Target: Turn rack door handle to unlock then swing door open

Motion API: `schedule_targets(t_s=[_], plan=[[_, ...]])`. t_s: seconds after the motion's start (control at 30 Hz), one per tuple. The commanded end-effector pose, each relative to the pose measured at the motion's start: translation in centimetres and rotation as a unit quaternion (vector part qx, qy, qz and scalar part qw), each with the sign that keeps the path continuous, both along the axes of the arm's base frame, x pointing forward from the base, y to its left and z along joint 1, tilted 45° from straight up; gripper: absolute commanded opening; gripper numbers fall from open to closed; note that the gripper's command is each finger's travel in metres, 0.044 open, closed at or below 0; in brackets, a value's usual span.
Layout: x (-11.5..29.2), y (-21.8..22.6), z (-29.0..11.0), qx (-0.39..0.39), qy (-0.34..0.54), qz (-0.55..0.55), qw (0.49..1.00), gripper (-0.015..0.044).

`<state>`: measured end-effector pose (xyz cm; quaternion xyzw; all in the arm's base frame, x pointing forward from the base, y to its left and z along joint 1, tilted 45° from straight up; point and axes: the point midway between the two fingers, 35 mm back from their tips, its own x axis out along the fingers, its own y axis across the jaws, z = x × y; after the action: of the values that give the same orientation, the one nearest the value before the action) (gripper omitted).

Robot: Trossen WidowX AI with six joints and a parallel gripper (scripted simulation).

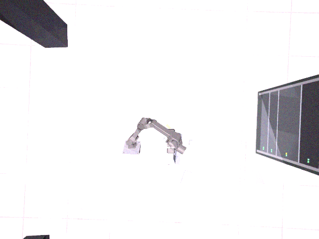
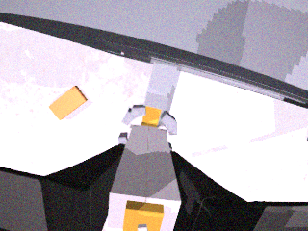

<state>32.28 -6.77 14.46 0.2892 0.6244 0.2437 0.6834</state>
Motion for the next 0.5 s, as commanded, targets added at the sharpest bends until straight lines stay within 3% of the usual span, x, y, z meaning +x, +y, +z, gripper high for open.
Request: schedule_targets(t_s=[0.0, 0.47], plan=[[-0.04, 0.05, -0.04, -0.006, -0.046, 0.049, 0.998, 0.0021], [-0.04, 0.05, -0.05, -0.039, -0.278, 0.286, 0.916, 0.0021]])
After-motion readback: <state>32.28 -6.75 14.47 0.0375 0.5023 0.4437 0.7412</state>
